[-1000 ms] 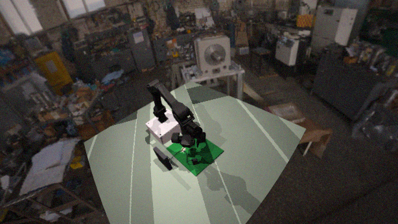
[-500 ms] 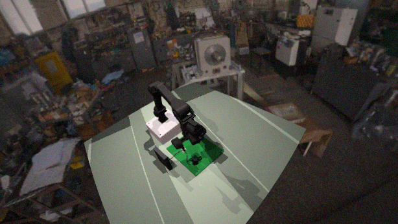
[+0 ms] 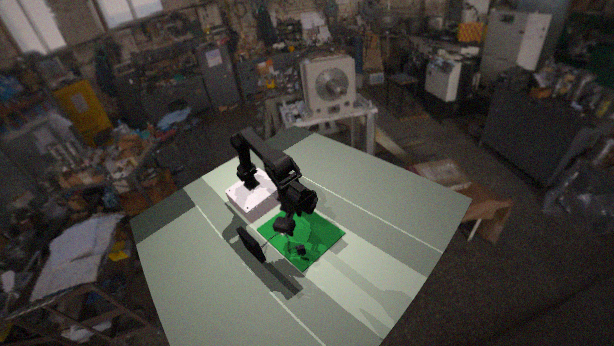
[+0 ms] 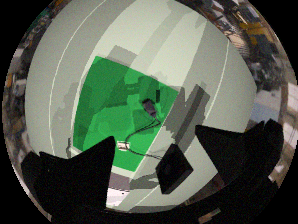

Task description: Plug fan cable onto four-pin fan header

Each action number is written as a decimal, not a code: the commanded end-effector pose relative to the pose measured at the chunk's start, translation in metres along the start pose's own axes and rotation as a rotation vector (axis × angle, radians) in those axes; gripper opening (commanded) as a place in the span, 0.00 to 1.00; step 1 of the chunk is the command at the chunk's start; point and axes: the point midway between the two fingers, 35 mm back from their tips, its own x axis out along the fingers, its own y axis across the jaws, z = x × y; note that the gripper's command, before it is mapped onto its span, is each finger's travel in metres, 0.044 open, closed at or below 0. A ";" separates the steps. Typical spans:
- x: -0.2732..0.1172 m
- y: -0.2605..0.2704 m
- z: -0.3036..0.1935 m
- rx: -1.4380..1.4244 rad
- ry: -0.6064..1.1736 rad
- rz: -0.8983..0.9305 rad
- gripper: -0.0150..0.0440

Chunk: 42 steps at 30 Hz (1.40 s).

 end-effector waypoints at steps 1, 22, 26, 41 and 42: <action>-0.004 -0.007 0.007 -0.433 0.005 0.037 1.00; 0.054 -0.007 0.009 -0.433 0.005 0.037 1.00; 0.094 -0.004 0.006 -0.433 0.006 0.037 1.00; 0.103 -0.003 0.006 -0.433 0.006 0.037 1.00; 0.105 -0.003 0.006 -0.433 0.006 0.037 1.00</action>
